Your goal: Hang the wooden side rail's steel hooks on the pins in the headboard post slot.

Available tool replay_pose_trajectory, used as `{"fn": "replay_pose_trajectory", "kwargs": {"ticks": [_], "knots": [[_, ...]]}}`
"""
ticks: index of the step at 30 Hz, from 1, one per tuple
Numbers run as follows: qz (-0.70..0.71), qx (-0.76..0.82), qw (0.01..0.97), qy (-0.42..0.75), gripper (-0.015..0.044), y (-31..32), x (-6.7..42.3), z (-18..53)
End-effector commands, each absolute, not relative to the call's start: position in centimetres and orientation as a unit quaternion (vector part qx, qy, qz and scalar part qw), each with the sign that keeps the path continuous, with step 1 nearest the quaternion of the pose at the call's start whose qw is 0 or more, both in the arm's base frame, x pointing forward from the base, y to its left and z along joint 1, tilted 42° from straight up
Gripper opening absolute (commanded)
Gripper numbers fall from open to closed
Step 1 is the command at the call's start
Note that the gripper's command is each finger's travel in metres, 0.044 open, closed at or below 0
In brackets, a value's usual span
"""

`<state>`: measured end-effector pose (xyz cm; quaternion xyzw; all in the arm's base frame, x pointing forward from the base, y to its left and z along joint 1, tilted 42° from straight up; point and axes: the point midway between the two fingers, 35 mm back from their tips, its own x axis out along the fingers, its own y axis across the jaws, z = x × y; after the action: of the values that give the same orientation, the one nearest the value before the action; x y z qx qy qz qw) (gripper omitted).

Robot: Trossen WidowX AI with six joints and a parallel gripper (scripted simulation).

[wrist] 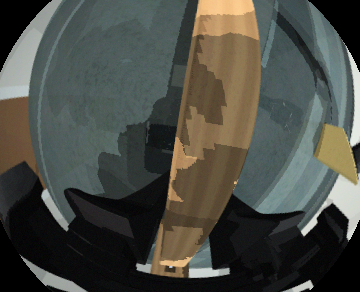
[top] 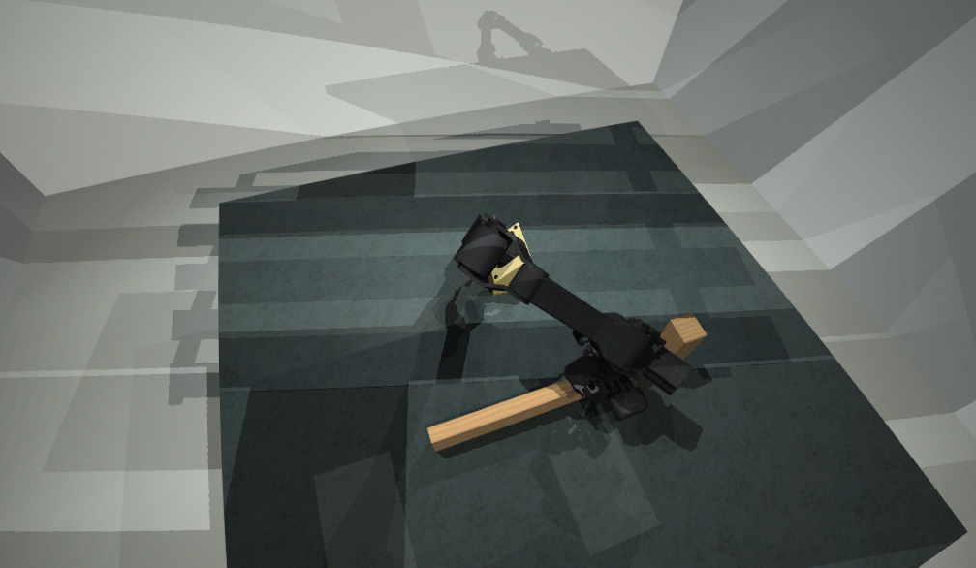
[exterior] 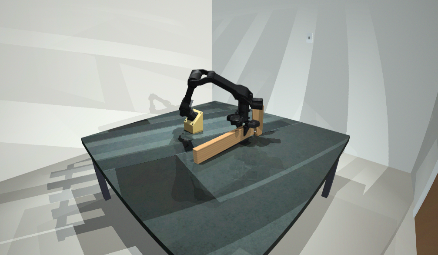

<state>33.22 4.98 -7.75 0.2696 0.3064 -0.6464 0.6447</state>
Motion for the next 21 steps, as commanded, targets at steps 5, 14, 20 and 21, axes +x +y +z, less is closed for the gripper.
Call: {"fn": "replay_pose_trajectory", "kwargs": {"ticks": [5, 14, 20, 21], "knots": [[-0.644, 0.271, 0.646, 0.307, 0.0000, 5.44, 33.22, -7.71], [-0.644, 0.271, 0.646, 0.307, 0.0000, 5.46, 33.25, -7.84], [-0.643, 0.272, 0.646, 0.307, 0.0000, 5.52, 33.29, -7.84], [-0.643, 0.272, 0.646, 0.307, 0.0000, 5.53, 33.30, -7.84]]}}
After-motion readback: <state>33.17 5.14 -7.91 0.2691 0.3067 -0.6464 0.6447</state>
